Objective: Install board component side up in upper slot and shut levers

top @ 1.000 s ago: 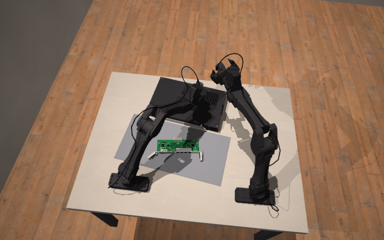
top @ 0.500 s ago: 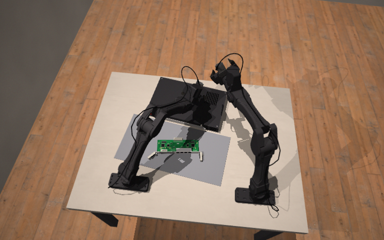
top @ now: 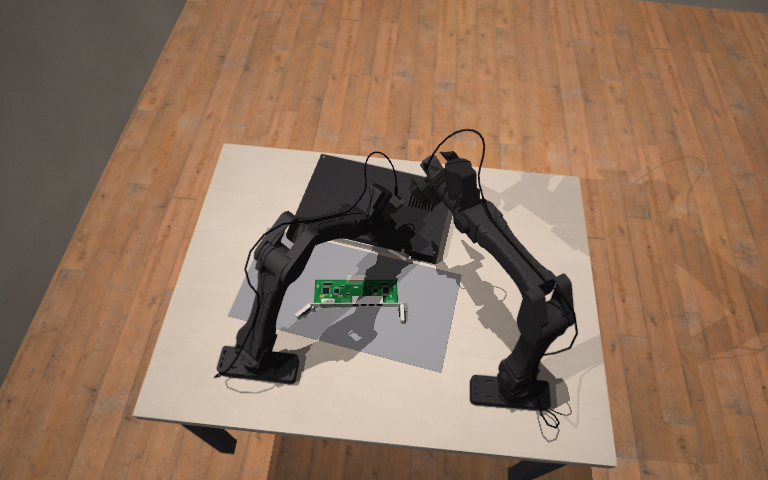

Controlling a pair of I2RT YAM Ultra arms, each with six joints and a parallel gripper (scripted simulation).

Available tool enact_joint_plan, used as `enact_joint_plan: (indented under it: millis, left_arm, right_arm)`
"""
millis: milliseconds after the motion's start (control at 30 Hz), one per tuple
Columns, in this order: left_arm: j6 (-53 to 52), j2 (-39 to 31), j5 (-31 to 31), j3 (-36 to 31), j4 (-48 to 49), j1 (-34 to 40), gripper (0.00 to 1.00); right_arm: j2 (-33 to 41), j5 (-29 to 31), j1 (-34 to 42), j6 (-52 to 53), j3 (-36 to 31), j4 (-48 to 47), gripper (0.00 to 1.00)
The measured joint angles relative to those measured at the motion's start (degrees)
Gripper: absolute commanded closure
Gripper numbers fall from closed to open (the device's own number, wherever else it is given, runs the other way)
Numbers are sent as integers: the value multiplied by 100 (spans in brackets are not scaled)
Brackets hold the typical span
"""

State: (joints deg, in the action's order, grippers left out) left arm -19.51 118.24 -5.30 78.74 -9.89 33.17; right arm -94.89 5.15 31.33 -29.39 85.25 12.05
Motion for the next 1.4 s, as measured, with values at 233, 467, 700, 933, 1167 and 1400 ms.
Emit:
enact_joint_plan:
  millis: [233, 467, 700, 933, 1167, 1400]
  left_arm:
    - [-793, -918, 804, -942, -391, 22, 53]
    - [-1589, -1738, 1550, -2142, -949, 59, 53]
    - [-2138, -2240, 2020, -2903, -1364, 81, 53]
    - [-2472, -2708, 2304, -3512, -1620, 92, 53]
    - [-2568, -2791, 2378, -3591, -1698, 94, 53]
    - [-2573, -2796, 2393, -3591, -1696, 96, 53]
  right_arm:
    - [1469, -190, 522, 396, -1147, 494, 0]
    - [3246, -437, 1200, 833, -2658, 1161, 0]
    - [4631, -603, 1672, 1191, -3812, 1703, 0]
    - [6330, -798, 2212, 1513, -5143, 2190, 0]
    - [7556, -870, 2581, 1742, -5821, 2669, 0]
    - [7740, -863, 2721, 1821, -5853, 2728, 0]
